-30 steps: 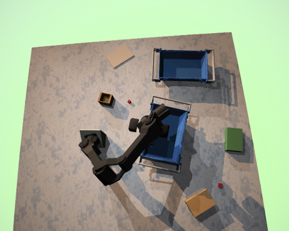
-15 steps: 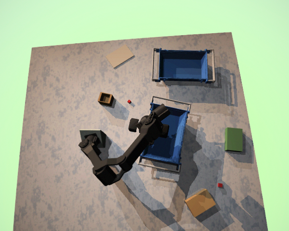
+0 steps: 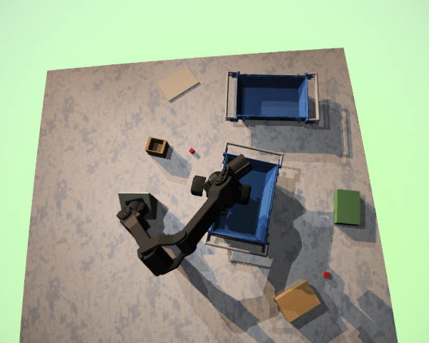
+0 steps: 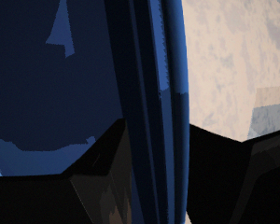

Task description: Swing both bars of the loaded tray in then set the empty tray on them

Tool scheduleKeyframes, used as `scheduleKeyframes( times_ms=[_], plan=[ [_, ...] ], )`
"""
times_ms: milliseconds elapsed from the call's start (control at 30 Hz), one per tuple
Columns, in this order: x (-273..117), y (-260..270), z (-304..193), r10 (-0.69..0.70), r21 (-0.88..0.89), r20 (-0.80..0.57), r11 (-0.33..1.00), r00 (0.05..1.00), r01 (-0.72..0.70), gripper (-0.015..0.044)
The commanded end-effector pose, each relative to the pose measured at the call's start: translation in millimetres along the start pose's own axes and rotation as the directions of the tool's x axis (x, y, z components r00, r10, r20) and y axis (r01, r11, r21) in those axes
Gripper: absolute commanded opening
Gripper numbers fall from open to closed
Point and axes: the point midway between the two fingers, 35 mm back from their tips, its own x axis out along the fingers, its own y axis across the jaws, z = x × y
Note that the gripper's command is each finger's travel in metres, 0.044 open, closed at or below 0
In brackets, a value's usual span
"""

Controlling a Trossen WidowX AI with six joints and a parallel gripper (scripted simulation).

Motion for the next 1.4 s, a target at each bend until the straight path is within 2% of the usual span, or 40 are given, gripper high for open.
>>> scheduleKeyframes(
  times_ms=[0, 833, 1367],
  plan=[
    [5, -2, 3, -0.023, 0.004, 0.001, 1.0, 1.0, 0.023, 0.0],
    [1, 0, 0, -0.001, 0.0, 0.0, 1.0, 1.0, 0.001, 0.0],
    [14, -4, 3, -0.023, 0.004, 0.002, 1.0, 1.0, 0.023, 0.0]
  ],
)
